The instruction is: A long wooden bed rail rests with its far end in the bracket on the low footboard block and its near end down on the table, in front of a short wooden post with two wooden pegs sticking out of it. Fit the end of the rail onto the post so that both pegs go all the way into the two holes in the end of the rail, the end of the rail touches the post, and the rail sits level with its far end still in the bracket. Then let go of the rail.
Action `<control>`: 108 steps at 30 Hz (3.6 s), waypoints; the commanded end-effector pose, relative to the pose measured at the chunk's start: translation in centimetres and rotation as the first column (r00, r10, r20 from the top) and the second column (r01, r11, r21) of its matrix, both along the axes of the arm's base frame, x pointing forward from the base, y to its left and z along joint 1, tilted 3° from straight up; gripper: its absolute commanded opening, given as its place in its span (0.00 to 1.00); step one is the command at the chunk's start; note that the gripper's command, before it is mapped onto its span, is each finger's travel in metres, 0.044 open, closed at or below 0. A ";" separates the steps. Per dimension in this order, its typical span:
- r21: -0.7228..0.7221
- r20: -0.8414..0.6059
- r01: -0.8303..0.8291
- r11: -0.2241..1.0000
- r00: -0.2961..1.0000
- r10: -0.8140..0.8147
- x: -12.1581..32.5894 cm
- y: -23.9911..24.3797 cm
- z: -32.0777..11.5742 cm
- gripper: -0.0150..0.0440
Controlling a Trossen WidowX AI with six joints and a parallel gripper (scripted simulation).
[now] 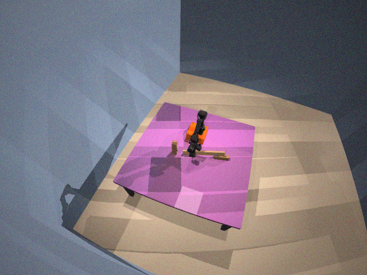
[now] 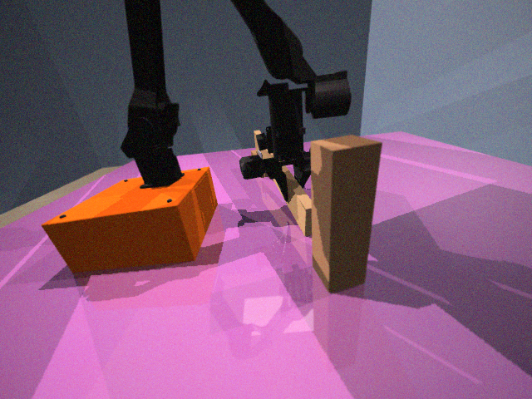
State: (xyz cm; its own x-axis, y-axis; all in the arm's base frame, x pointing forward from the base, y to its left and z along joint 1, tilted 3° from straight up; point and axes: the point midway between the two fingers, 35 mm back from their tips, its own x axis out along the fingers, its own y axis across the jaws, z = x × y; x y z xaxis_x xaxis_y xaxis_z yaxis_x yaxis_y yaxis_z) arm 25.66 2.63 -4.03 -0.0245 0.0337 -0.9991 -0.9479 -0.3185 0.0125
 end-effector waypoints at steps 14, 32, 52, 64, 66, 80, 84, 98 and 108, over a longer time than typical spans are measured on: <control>-0.003 0.000 -0.002 1.000 1.000 0.002 0.0 0.0 0.5 0.25; -0.003 0.000 -0.002 1.000 1.000 0.002 0.3 0.0 1.4 0.25; -0.003 0.001 -0.002 1.000 1.000 0.002 0.5 0.1 2.4 0.25; -0.003 0.001 -0.002 1.000 1.000 0.002 0.5 0.1 3.0 0.25; -0.003 0.001 -0.002 1.000 1.000 0.002 0.5 0.1 3.1 0.25; -0.003 0.001 -0.002 1.000 1.000 0.002 0.6 0.0 3.8 0.25; -0.003 0.001 -0.002 1.000 1.000 0.002 0.6 0.0 4.0 0.25; -0.003 0.001 -0.002 1.000 1.000 0.002 0.6 0.0 4.5 0.25; -0.003 0.001 -0.002 1.000 1.000 0.002 0.5 0.0 4.0 0.25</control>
